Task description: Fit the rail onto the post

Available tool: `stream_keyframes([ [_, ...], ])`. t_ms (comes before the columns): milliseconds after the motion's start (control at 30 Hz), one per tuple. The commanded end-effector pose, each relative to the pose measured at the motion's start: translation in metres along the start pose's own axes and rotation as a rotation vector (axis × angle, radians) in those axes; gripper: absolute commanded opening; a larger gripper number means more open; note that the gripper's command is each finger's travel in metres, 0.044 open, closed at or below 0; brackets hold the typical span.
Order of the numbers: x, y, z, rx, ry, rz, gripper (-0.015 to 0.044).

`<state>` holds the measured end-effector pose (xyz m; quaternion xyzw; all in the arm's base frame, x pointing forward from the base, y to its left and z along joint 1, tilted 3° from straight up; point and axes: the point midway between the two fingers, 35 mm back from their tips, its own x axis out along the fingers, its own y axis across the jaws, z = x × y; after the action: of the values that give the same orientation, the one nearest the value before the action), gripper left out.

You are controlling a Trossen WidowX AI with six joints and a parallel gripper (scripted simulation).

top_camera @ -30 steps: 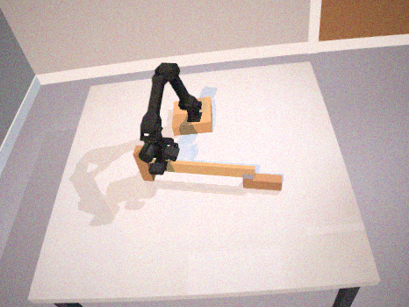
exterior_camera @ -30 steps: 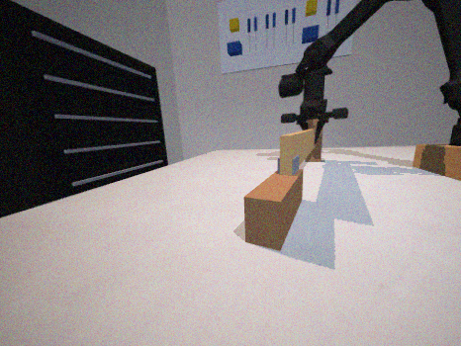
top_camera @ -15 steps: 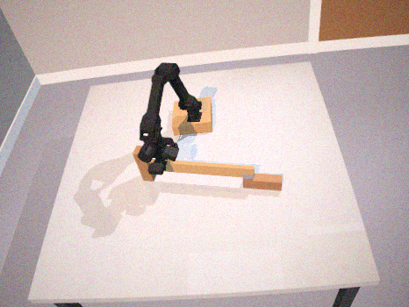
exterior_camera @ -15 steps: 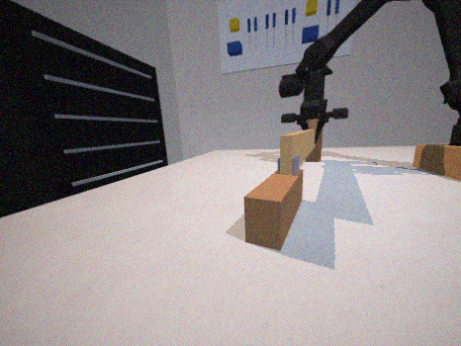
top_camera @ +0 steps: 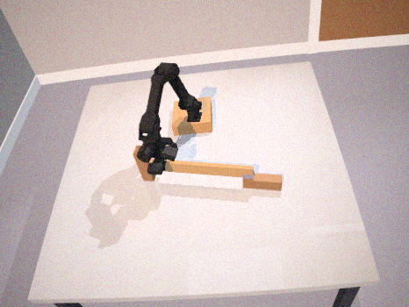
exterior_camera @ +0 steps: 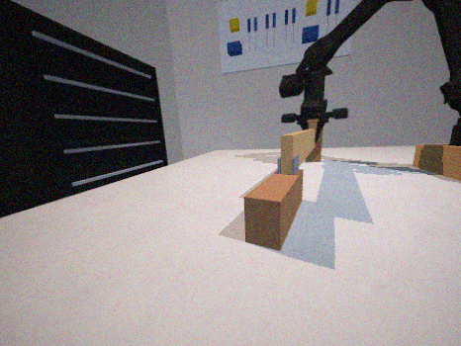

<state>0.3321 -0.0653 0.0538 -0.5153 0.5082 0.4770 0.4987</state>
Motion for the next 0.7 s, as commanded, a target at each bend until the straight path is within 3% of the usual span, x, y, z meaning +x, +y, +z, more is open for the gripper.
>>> stream_keyframes([
  [0, -0.0021, -0.0014, -0.0048, 0.001, 0.01, -0.005, 0.0],
  [267, -0.0019, -0.0014, -0.0072, 0.001, 0.01, -0.005, 0.0],
  [667, 0.0, 0.0, -0.0027, 0.0, 0.001, 0.0, 0.0315],
])
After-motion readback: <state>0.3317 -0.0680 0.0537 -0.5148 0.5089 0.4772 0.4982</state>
